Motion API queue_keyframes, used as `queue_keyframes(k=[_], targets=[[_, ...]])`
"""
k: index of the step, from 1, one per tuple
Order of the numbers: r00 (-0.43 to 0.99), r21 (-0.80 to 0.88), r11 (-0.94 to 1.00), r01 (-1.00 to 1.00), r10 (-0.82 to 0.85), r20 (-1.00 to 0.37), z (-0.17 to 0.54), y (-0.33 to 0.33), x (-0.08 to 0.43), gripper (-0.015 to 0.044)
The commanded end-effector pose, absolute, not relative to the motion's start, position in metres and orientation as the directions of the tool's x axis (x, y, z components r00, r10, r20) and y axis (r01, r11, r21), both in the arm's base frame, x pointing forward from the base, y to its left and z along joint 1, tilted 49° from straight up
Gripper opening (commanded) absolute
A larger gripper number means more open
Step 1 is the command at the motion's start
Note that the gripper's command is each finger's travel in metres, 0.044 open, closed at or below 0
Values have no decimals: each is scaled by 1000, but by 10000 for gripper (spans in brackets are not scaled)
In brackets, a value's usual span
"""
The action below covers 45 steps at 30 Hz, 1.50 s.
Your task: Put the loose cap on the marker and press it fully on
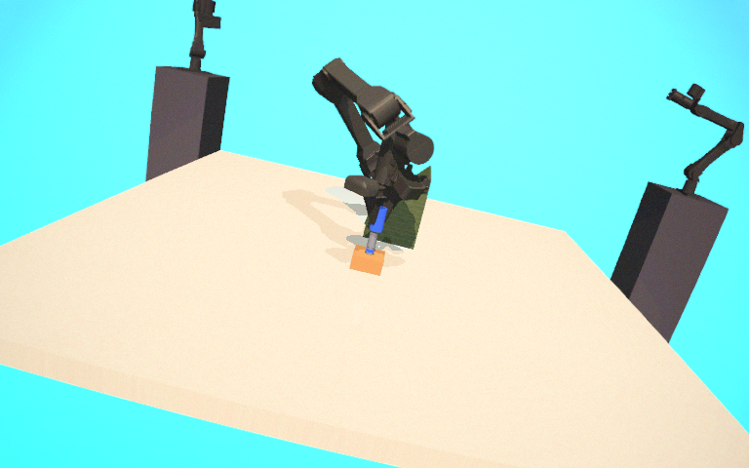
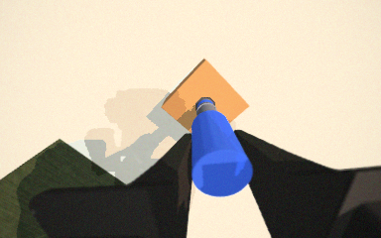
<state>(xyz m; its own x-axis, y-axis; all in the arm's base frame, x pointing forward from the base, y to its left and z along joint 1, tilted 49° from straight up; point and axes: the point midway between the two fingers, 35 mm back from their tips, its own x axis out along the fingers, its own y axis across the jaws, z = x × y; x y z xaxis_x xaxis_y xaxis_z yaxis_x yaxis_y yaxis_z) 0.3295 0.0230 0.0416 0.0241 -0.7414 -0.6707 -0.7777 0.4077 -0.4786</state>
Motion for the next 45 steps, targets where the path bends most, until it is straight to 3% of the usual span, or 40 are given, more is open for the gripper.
queue_keyframes(k=[1, 26, 42, 45], targets=[[28, -480, 402, -779, -744, -668, 39, 19, 329, 0], [28, -482, 401, -779, -746, -666, 18, -6, 329, 0], [25, -481, 408, -776, -743, -669, 18, -6, 330, 420], [25, -480, 408, -776, -741, -671, 24, 2, 331, 440]])
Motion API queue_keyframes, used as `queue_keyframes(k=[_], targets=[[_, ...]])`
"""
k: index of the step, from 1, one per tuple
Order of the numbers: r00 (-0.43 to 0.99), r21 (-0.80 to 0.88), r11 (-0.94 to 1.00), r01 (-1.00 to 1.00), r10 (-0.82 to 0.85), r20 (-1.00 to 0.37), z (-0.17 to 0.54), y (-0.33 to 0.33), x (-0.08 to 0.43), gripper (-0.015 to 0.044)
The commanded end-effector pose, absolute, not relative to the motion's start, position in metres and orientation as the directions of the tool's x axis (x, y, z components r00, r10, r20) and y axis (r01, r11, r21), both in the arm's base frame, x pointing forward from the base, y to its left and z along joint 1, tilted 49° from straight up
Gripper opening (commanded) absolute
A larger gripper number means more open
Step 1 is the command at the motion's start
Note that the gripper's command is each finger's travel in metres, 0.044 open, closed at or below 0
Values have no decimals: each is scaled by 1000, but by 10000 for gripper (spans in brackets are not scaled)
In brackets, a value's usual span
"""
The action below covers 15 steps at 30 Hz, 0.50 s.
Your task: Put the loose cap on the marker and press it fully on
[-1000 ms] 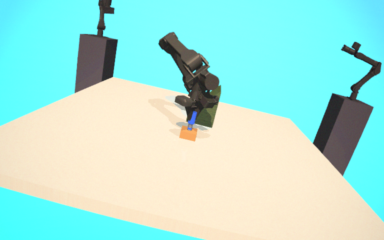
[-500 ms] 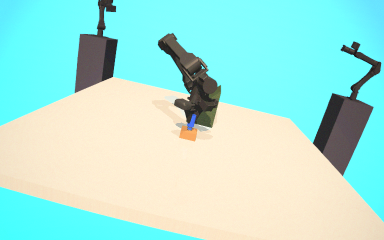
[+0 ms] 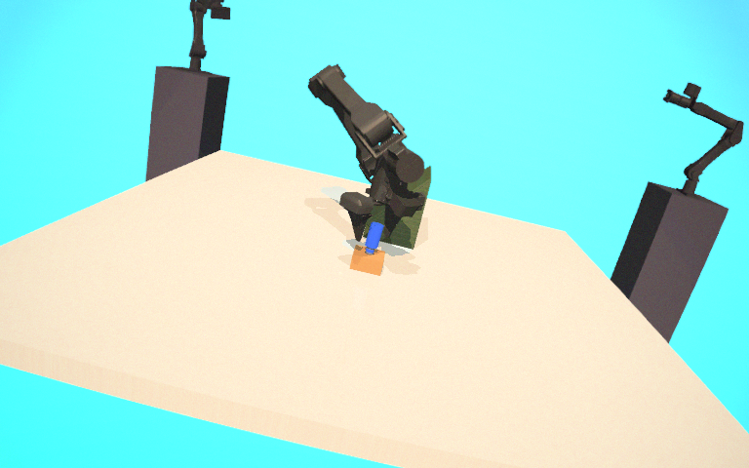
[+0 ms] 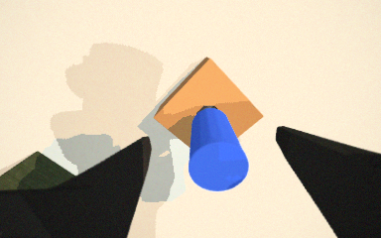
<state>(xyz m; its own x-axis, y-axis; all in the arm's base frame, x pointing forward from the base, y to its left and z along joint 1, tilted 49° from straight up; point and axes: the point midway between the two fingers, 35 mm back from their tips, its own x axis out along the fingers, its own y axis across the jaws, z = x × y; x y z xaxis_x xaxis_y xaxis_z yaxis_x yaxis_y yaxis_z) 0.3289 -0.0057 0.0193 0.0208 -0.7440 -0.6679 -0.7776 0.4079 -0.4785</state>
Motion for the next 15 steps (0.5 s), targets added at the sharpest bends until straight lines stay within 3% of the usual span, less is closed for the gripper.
queue_keyframes(k=[1, 8, 11, 15], targets=[[25, -480, 409, -776, -740, -672, 32, 11, 331, 440], [24, -479, 409, -777, -741, -671, 68, 50, 327, 440], [24, -552, 477, -683, -741, -671, 66, 49, 327, 361], [26, -700, 618, -359, -743, -669, 63, 47, 328, 256]])
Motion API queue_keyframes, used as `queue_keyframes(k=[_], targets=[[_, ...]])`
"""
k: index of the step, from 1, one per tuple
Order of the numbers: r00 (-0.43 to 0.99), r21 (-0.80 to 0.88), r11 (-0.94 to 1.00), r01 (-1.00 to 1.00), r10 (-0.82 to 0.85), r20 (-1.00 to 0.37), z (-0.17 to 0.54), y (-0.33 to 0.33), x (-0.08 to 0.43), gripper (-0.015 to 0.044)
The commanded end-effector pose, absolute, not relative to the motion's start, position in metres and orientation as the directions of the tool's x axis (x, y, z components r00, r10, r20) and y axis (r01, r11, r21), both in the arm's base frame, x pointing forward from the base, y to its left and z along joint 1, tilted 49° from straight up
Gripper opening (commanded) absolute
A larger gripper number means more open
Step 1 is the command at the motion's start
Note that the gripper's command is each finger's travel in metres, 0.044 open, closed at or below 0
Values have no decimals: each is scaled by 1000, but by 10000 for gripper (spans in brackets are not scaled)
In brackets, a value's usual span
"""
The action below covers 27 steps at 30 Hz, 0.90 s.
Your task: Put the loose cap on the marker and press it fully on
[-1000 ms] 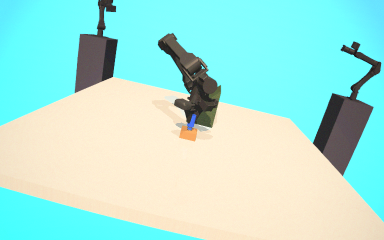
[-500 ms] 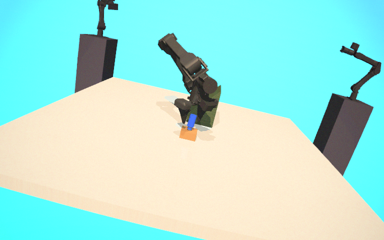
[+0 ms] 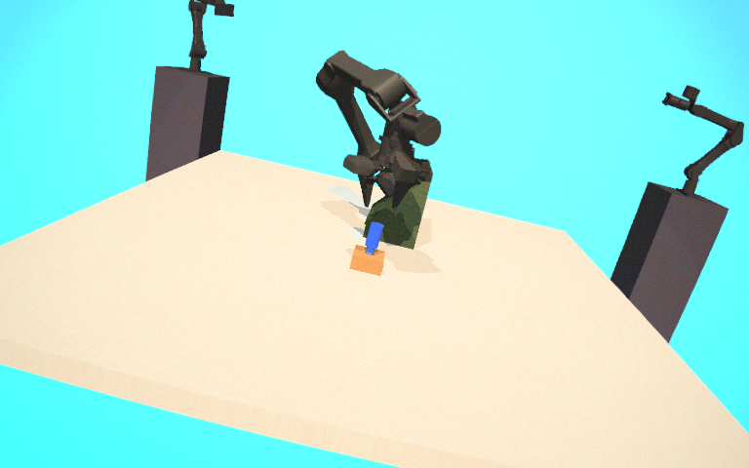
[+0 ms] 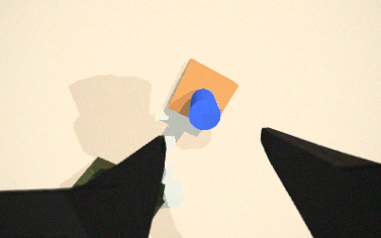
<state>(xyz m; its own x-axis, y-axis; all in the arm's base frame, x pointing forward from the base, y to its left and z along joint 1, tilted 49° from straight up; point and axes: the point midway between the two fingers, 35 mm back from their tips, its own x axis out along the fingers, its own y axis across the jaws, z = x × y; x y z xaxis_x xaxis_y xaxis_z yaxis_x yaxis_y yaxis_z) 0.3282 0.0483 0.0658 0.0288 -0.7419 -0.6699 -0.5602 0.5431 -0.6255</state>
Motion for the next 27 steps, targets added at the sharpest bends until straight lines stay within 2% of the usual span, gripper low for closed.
queue_keyframes(k=[1, 4, 10, 27], targets=[[26, -721, 639, -267, -743, -669, 62, 46, 328, 230], [27, -744, 666, -53, -744, -668, 59, 45, 328, 151], [27, -745, 667, -38, -744, -668, 59, 45, 328, 0], [27, -745, 666, -37, -744, -667, 52, 37, 328, 0]])
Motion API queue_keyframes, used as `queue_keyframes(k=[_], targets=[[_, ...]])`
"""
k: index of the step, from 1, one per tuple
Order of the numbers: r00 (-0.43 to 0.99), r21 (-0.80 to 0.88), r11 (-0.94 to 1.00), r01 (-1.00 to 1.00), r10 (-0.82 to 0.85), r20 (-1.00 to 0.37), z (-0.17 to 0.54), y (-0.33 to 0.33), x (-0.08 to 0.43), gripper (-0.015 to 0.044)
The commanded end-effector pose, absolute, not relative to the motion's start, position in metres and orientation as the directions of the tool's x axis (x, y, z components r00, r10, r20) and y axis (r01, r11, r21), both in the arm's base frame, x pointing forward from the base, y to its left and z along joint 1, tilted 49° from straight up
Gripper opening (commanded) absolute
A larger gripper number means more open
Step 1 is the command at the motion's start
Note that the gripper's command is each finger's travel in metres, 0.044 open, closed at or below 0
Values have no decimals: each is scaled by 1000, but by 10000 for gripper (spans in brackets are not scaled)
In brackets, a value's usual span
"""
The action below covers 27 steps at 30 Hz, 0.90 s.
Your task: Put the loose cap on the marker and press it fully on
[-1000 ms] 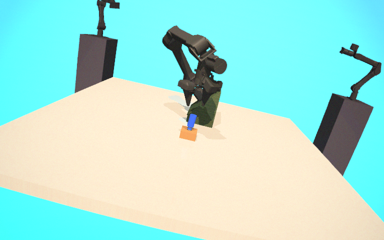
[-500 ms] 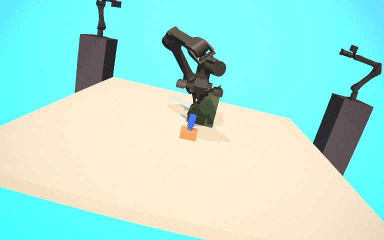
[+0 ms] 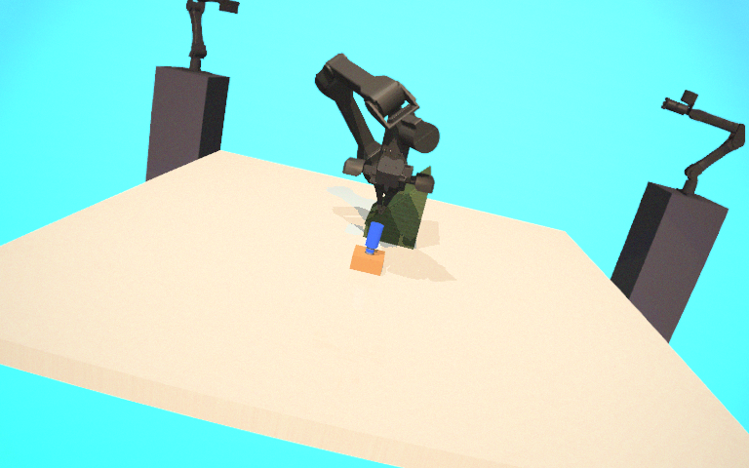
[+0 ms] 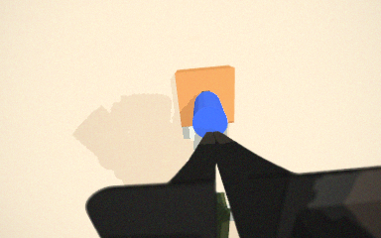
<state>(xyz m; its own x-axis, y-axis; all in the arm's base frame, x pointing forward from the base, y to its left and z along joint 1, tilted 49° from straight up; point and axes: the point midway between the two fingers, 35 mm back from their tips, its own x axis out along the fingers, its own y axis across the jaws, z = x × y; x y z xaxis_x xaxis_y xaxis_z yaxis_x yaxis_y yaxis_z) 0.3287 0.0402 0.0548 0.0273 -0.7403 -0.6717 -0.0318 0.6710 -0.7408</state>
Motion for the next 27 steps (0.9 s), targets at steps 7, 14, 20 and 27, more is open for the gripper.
queue_keyframes(k=[7, 14, 20, 27], targets=[[27, -745, 666, -37, -744, -667, 46, 29, 328, 0], [28, -745, 666, -37, -745, -667, 38, 21, 329, 0], [28, -745, 666, -37, -745, -667, 33, 14, 329, 0], [32, -741, 670, -34, -740, -671, 34, 19, 330, 0]])
